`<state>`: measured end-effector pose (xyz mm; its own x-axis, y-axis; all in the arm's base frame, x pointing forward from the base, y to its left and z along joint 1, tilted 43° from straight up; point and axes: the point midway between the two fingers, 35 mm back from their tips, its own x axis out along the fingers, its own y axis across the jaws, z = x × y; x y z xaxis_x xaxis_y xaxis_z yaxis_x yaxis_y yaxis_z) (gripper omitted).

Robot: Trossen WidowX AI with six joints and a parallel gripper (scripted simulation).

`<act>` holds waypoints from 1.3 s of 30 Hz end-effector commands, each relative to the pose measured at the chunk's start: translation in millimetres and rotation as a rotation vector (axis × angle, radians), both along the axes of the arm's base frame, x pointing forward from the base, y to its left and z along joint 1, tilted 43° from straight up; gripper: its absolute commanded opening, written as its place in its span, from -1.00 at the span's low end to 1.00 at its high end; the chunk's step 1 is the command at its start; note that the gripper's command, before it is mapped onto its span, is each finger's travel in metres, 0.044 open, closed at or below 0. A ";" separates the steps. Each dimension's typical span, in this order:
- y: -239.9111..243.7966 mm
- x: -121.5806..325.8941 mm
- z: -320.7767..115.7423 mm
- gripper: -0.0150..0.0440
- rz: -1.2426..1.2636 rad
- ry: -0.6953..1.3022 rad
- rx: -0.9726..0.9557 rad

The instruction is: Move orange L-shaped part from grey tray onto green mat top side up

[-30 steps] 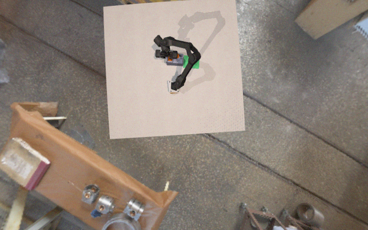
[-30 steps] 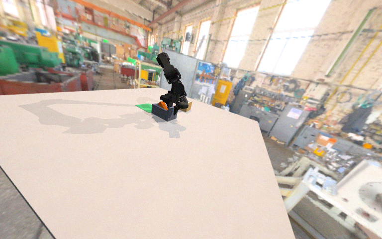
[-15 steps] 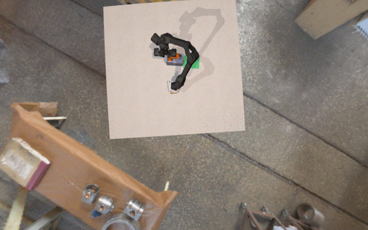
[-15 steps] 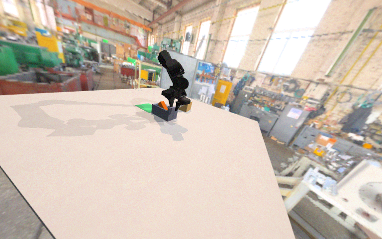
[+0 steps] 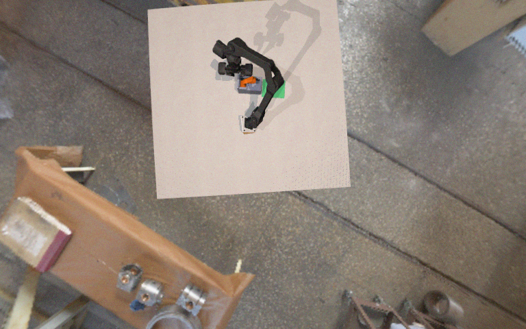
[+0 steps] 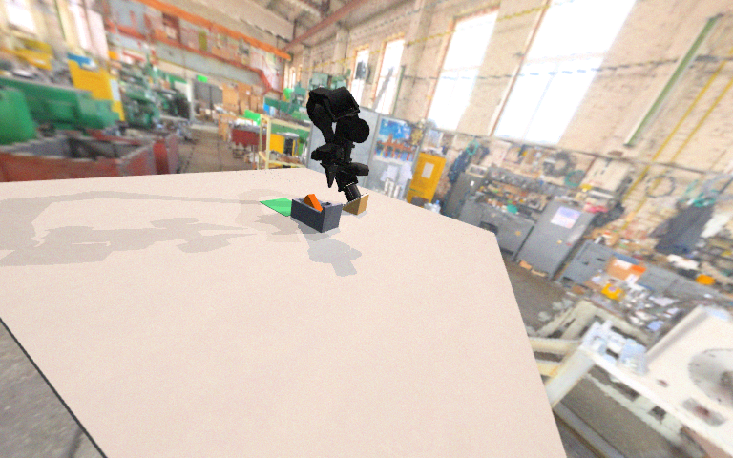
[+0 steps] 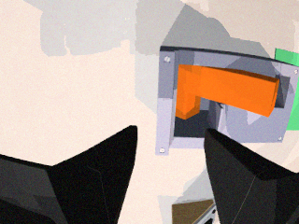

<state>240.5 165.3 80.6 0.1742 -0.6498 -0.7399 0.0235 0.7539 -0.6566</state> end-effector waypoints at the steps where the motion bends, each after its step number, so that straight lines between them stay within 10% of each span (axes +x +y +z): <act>1: 0.3 -0.1 -0.5 0.12 0.003 0.001 -0.001; 20: -1.1 0.4 1.1 0.30 0.034 0.029 -0.008; 39: -54.3 7.4 53.7 0.46 1.145 1.017 -0.267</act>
